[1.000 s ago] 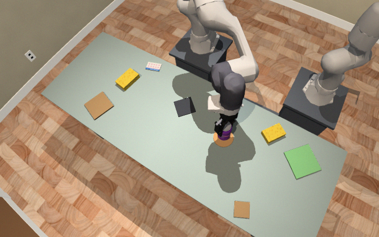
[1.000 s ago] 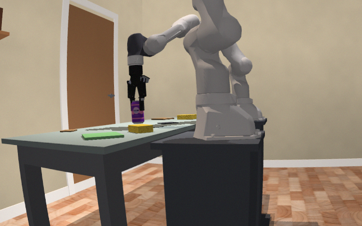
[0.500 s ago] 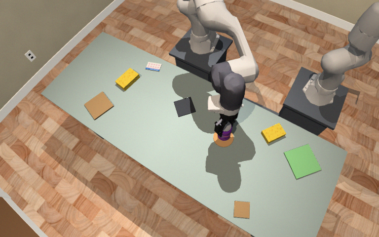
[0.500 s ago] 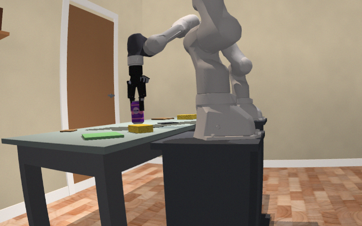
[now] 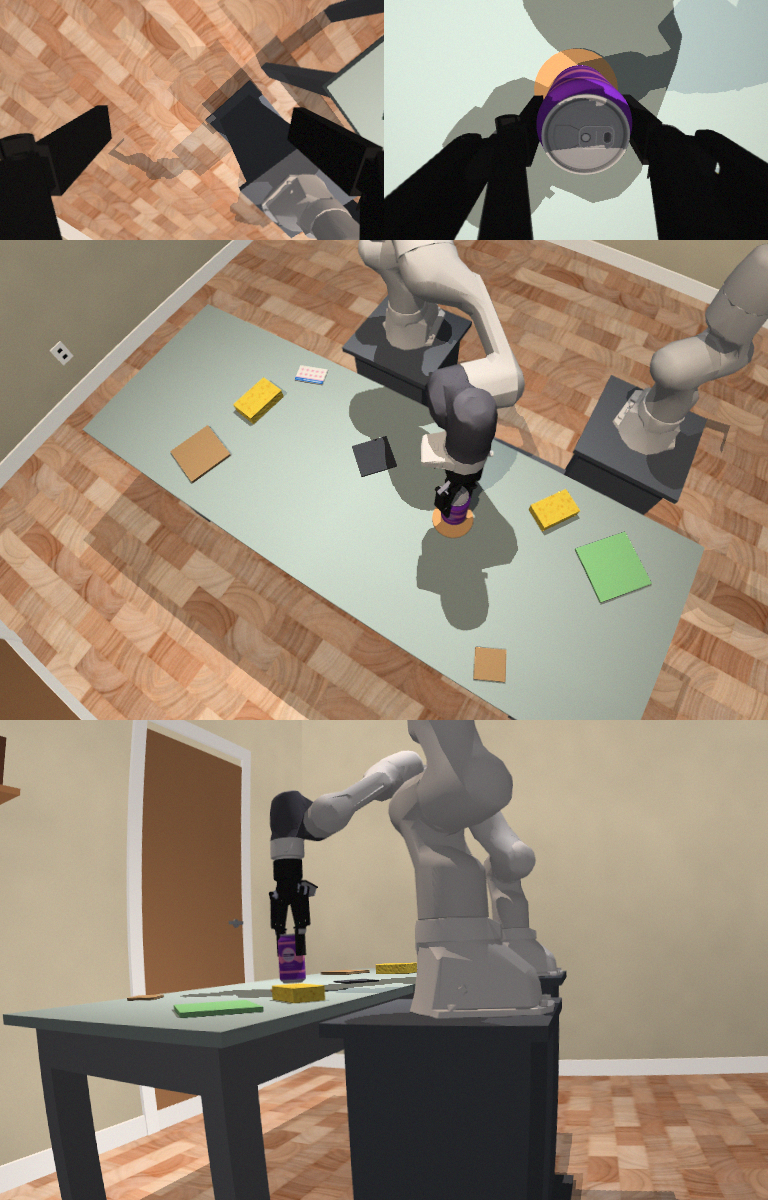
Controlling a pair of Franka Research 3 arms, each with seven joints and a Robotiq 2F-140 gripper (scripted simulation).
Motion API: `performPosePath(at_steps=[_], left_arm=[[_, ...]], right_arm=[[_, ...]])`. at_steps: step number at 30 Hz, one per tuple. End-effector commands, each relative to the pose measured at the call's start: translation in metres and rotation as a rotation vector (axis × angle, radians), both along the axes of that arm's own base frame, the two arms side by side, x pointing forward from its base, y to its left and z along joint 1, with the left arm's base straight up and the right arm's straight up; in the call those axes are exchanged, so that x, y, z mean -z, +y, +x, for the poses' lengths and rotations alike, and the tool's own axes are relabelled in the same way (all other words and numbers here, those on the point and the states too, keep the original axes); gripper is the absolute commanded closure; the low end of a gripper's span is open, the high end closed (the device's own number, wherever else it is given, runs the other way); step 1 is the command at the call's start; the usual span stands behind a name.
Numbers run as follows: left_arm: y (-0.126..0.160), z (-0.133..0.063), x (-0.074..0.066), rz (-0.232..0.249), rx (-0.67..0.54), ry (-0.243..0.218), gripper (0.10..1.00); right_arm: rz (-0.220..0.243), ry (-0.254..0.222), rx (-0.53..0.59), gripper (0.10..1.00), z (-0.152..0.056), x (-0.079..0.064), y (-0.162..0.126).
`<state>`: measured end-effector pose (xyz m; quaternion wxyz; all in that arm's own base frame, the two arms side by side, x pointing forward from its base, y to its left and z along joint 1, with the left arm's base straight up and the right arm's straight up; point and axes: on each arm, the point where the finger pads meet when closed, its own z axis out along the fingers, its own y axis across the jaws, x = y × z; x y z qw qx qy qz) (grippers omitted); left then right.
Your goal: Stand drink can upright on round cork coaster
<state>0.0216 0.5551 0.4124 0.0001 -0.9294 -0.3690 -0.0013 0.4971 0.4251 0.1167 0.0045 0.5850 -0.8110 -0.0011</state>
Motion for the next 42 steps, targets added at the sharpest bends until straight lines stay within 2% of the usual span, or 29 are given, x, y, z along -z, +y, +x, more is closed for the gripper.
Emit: performPosePath(at_steps=[1,18,32,42], left_arm=[[-0.001,-0.002,-0.001,-0.001,0.007,0.002,0.098],[-0.001,-0.002,-0.001,-0.001,0.007,0.002,0.098],[-0.001,-0.002,-0.001,-0.001,0.007,0.002,0.098],[-0.001,-0.002,-0.001,-0.001,0.007,0.002,0.098]], right_arm=[[0.004,-0.008,0.002,0.999,0.002,-0.002,0.002],[0.004,-0.008,0.002,0.999,0.002,-0.002,0.002],[0.003,-0.008,0.003,0.999,0.003,0.013,0.002],[0.003,-0.009,0.003,0.999,0.003,0.014,0.002]])
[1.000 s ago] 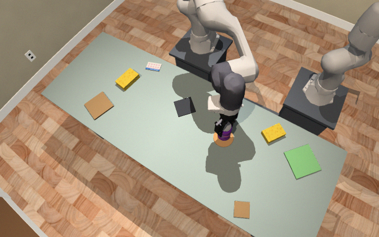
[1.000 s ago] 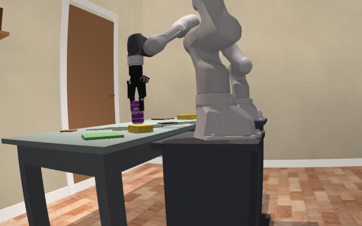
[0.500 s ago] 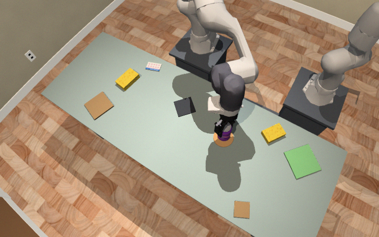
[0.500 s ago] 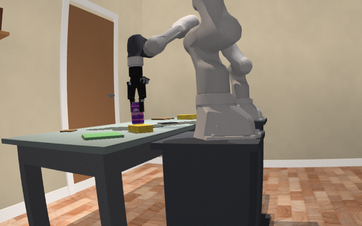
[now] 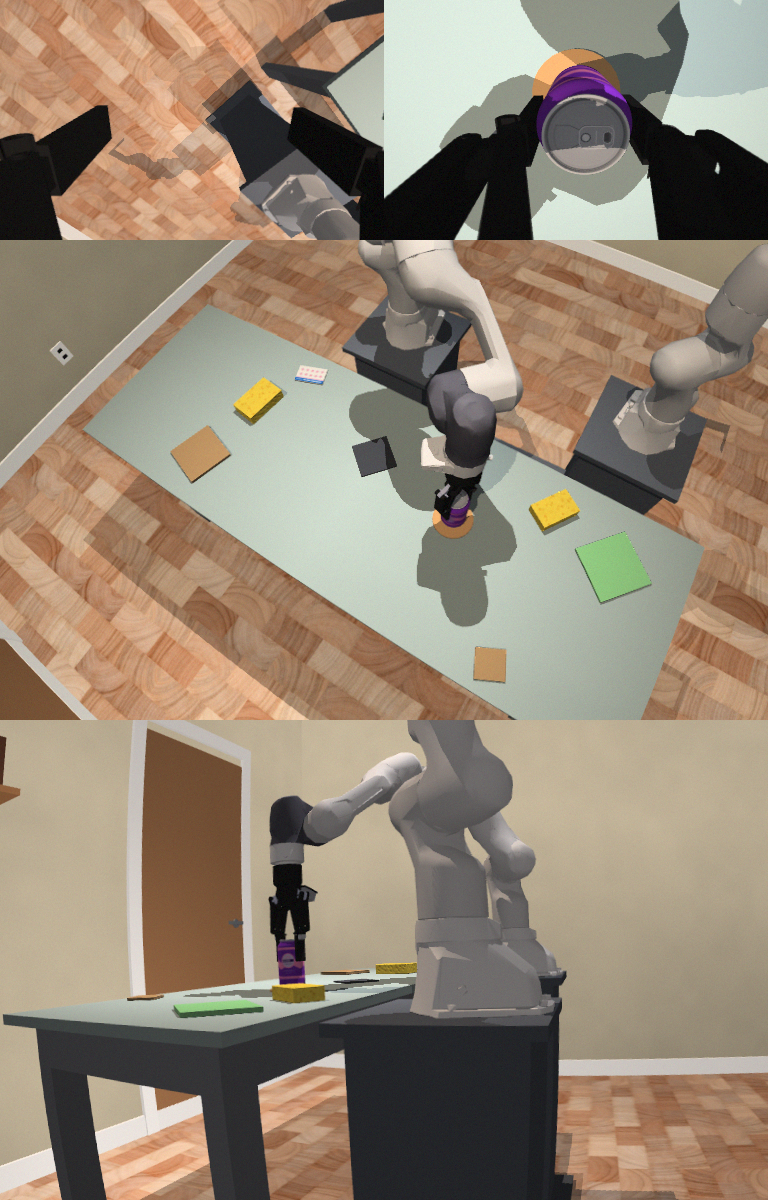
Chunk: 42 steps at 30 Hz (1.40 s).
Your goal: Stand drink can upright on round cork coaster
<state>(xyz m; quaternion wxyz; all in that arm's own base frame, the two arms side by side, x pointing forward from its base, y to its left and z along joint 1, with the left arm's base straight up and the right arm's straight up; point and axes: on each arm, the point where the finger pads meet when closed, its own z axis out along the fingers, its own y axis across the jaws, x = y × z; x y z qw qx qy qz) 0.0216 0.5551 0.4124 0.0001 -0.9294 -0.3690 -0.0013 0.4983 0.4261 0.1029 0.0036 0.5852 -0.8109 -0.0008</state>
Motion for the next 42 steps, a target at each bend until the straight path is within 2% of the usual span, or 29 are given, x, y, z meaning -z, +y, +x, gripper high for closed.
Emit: performPosePath(at_steps=[1,27,28,42], left_arm=[[-0.0010,-0.0017,-0.0005,-0.001,0.007,0.002,0.098],[-0.0010,-0.0017,-0.0005,-0.001,0.007,0.002,0.098],[-0.0010,-0.0017,-0.0005,-0.001,0.007,0.002,0.098],[-0.0010,-0.0017,-0.0005,-0.001,0.007,0.002,0.098]], right_arm=[[0.003,-0.007,0.003,0.999,0.0022,-0.0001,0.0009],[0.003,-0.007,0.003,0.999,0.0022,-0.0001,0.0009],[0.003,-0.007,0.003,0.098,0.0022,-0.0001,0.0009],[0.003,-0.007,0.003,0.098,0.0022,-0.0001,0.0009]])
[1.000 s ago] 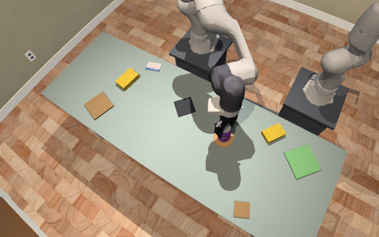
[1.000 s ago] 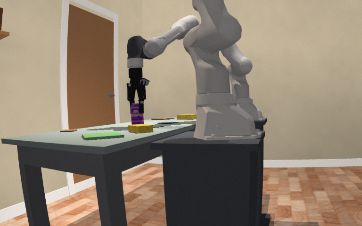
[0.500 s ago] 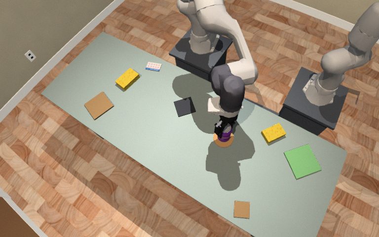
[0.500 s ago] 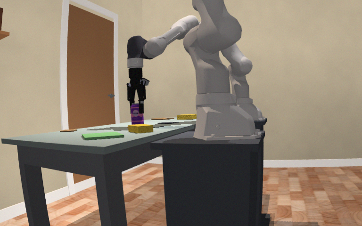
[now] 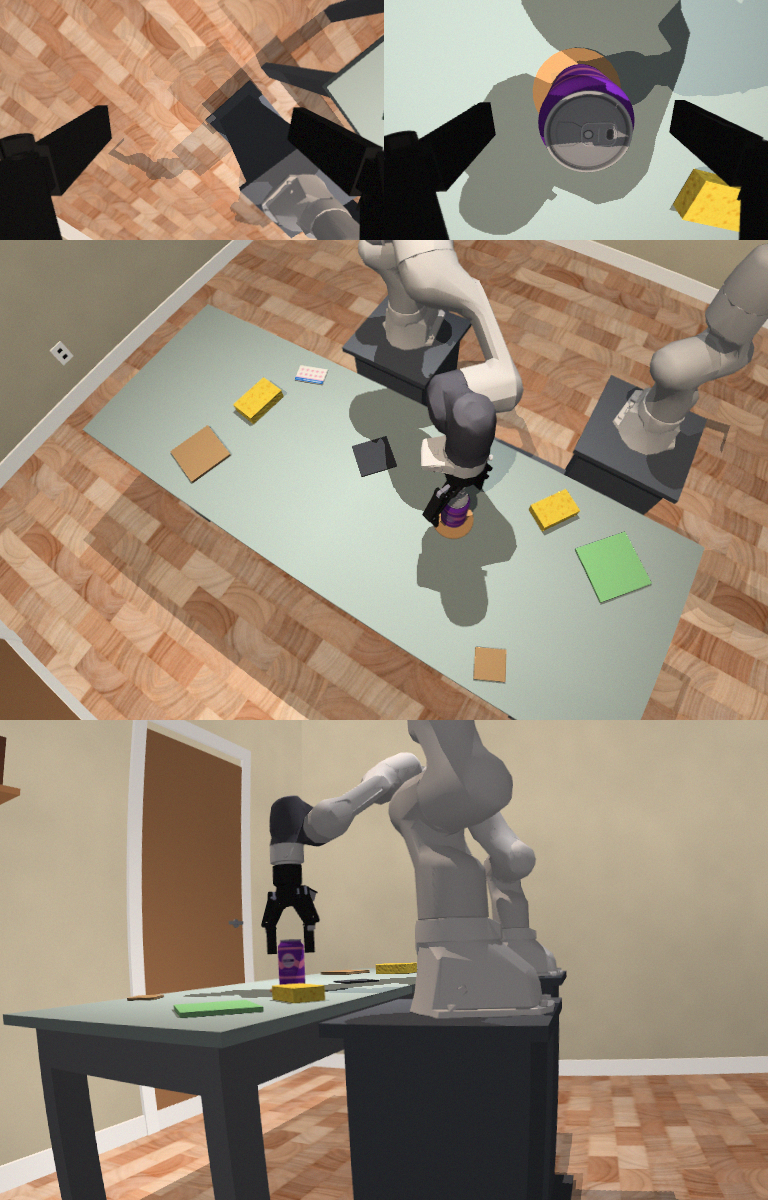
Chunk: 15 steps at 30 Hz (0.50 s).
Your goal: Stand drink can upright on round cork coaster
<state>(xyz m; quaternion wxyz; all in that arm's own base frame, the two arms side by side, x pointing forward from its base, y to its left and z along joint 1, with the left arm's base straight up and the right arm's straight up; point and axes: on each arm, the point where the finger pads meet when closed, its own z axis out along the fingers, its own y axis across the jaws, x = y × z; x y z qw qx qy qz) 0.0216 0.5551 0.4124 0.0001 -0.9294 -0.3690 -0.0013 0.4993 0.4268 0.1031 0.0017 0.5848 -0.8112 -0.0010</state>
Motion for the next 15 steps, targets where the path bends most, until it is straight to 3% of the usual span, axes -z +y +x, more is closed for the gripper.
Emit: performPosePath(at_steps=[1,3,5,7,9,10,15], left_arm=[[-0.001,-0.002,-0.001,-0.001,0.007,0.002,0.098],[-0.001,-0.002,-0.001,-0.001,0.007,0.002,0.098],[-0.001,-0.002,-0.001,-0.001,0.007,0.002,0.098],[-0.001,-0.002,-0.001,-0.001,0.007,0.002,0.098],[-0.001,-0.002,-0.001,-0.001,0.007,0.002,0.098],[-0.001,-0.002,-0.001,-0.001,0.007,0.002,0.098],[-0.001,-0.002,-0.001,-0.001,0.007,0.002,0.098]], right_arm=[[0.000,-0.004,0.002,0.098,0.001,-0.001,0.000],[0.001,-0.004,0.002,0.098,0.001,-0.023,0.000],[0.001,-0.004,0.002,0.098,0.000,-0.063,0.000],[0.001,-0.004,0.002,0.098,0.000,-0.063,0.000],[0.000,-0.004,0.002,0.098,0.001,-0.093,0.000],[0.000,-0.004,0.002,0.098,0.001,-0.099,0.000],[0.000,-0.004,0.002,0.098,0.001,-0.100,0.000]])
